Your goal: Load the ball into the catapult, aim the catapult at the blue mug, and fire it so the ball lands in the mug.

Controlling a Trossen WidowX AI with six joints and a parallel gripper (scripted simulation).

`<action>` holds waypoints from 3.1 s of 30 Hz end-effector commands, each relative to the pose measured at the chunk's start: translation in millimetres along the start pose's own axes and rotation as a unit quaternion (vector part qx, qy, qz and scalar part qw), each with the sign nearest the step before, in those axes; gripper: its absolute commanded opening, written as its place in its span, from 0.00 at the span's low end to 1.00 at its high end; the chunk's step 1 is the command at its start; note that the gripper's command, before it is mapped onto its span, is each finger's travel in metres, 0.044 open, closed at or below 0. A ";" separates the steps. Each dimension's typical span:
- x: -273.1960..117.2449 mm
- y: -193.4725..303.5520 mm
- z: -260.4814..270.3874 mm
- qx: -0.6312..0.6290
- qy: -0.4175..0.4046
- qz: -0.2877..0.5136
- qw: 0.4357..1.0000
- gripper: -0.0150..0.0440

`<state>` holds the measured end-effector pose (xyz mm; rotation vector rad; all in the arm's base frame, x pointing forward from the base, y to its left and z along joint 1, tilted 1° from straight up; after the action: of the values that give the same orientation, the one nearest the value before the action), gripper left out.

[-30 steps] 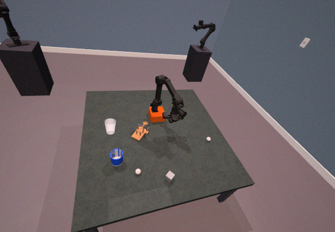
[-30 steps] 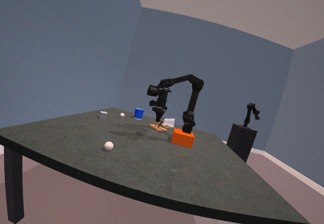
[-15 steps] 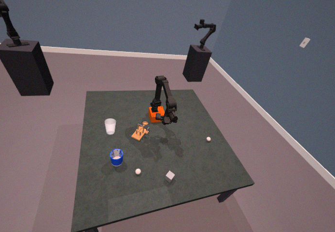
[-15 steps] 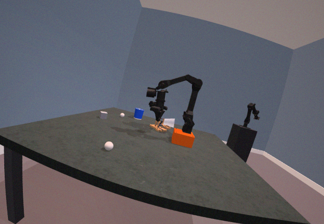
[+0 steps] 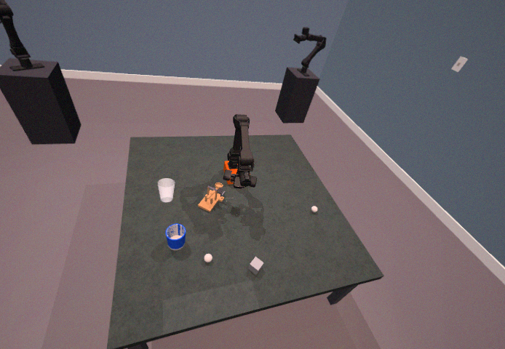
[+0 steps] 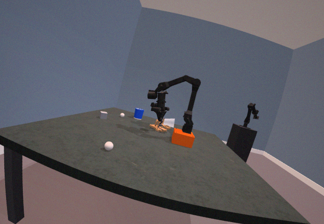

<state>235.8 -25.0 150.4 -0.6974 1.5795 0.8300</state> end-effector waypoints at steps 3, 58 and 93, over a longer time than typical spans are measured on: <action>5.5 -8.4 -24.0 0.024 -0.003 0.022 0.999 0.25; 51.2 -20.2 -128.7 0.132 -0.039 0.093 0.986 0.25; -83.1 -100.1 -151.2 0.179 -0.058 -0.111 0.976 1.00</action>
<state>225.0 -189.2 222.3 -0.4958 1.5216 0.4916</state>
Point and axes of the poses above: the point midway between the two fingers, 35 mm back from their tips, its own x axis out along the fingers, its own z axis across the jaws, y = z × x, the point moved 8 cm from there along -x, back along the fingers, and after that the axes turned 11 degrees about x, right-handed, at the moved point
